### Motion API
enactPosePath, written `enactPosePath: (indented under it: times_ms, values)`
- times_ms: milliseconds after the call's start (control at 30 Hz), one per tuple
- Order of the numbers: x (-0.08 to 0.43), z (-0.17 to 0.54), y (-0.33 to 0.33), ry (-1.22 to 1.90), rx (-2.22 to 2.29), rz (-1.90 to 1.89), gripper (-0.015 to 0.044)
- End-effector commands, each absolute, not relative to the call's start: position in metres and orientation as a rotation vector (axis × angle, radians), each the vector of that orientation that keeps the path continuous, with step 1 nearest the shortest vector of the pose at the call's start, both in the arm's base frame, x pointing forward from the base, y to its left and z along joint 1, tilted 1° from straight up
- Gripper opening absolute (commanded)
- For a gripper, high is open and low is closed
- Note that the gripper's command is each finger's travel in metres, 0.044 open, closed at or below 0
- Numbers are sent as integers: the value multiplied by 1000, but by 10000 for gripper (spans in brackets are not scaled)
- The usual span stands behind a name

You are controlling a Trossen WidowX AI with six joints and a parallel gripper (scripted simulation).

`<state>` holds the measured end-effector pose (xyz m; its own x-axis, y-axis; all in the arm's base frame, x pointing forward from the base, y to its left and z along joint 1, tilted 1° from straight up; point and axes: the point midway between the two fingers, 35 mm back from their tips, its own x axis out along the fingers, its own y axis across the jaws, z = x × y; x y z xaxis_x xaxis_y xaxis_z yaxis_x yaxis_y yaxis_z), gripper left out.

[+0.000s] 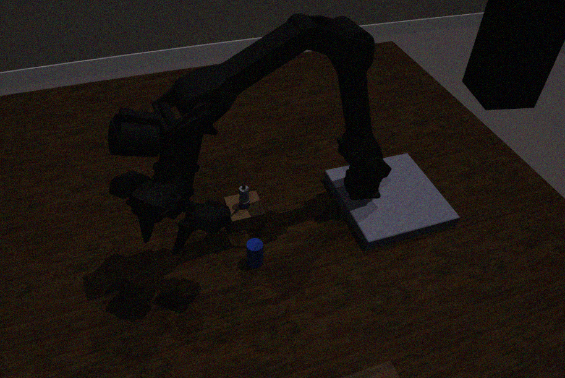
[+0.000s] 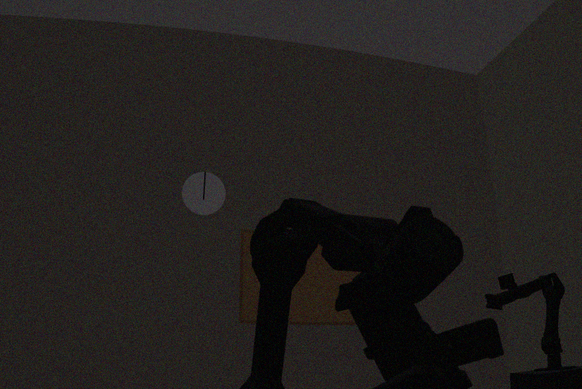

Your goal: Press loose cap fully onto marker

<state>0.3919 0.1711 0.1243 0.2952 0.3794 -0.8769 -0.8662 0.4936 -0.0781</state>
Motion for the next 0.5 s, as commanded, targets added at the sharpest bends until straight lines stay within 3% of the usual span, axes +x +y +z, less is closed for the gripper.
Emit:
enactPosePath:
  times_ms: [0,200,467]
  values:
    - [317,124,167,1231,-564,774,253]
    - [249,130,150,1462,-586,612,253]
    - [246,131,148,1468,-588,607,253]
